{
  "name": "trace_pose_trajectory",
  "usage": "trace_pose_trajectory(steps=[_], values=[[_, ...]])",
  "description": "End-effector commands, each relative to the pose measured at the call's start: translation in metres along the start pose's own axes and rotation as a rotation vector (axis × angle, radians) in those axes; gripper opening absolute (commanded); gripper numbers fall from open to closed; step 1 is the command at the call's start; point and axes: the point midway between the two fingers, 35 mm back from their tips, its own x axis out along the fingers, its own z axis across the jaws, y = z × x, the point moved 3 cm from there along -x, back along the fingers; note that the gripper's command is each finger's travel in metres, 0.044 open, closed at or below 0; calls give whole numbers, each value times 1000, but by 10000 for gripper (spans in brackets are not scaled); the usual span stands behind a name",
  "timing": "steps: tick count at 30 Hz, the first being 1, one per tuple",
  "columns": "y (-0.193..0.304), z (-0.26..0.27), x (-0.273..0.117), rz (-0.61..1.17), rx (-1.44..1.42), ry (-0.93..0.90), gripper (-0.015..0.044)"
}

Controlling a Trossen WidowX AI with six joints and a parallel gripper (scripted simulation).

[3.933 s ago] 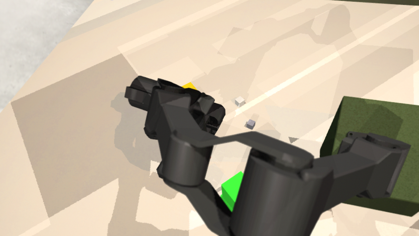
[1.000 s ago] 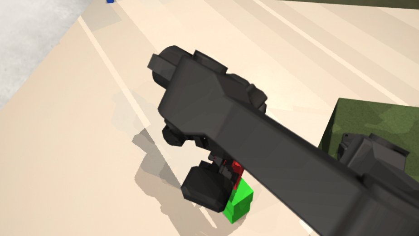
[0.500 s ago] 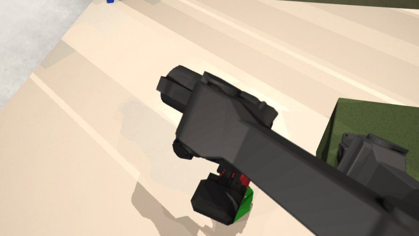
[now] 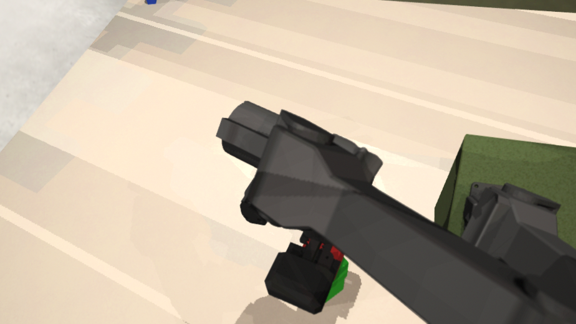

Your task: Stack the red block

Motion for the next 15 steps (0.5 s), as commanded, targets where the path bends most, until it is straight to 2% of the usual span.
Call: trace_pose_trajectory(steps=[1,8,15], values=[[0,1,0,-3,4,-5,0],[0,1,-1,-3,4,-5,0],[0,0,0,0,0,0,184]])
